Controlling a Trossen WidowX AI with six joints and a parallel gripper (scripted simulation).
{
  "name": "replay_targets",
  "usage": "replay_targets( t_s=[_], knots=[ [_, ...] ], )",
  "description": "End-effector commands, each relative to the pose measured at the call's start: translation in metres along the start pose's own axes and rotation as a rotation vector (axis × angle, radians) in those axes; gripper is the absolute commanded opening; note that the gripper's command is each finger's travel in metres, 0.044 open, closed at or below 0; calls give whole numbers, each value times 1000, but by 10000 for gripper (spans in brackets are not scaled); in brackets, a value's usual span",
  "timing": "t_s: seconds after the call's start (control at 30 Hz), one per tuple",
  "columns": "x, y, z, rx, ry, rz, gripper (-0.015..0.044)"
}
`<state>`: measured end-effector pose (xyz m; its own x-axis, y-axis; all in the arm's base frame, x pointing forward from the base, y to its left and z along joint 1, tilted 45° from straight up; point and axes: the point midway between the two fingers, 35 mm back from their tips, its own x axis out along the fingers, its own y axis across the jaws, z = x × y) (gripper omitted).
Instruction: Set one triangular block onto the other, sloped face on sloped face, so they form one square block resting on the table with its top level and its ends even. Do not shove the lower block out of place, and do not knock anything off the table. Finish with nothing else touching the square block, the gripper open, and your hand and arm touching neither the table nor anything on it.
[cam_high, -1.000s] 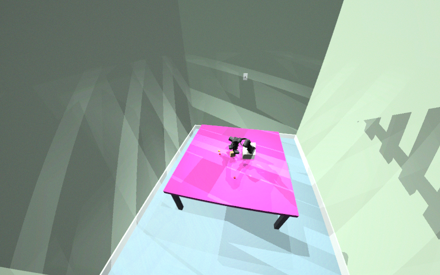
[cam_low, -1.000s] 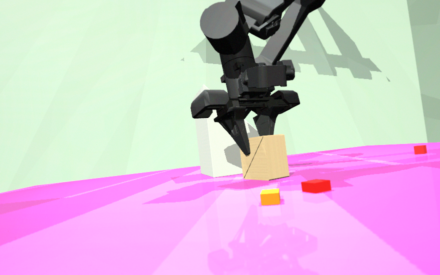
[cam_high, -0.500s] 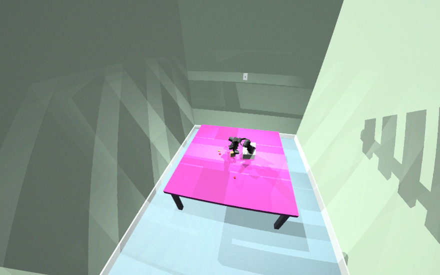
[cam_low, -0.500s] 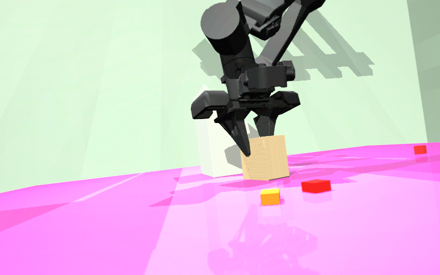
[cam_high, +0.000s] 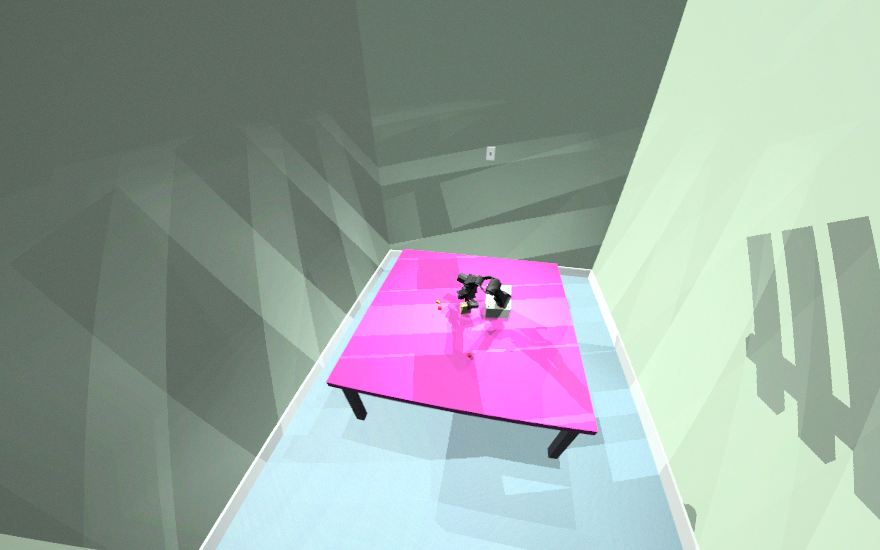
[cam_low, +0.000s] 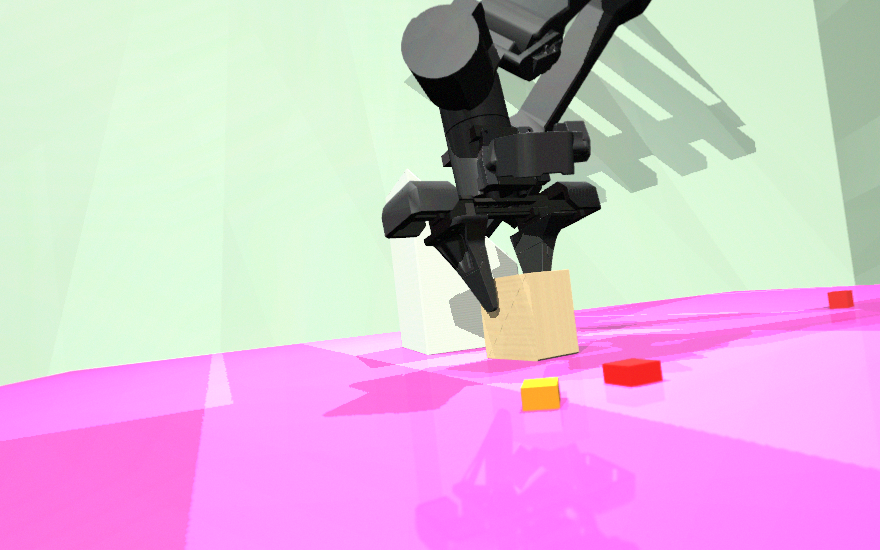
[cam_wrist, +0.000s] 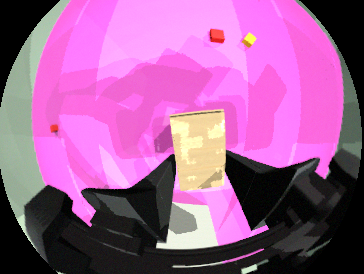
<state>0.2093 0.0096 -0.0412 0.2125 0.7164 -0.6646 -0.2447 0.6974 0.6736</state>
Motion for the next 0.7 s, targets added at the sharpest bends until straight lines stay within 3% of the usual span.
replay_targets(
  t_s=[0.0,0.13,0.43,0.67],
  knots=[
    [0,0,0,0,0,0,341],
    [0,0,0,0,0,0,440],
    [-2,-1,0,0,0,-2,440],
    [-88,-6,2,3,6,-14,440]
  ],
)
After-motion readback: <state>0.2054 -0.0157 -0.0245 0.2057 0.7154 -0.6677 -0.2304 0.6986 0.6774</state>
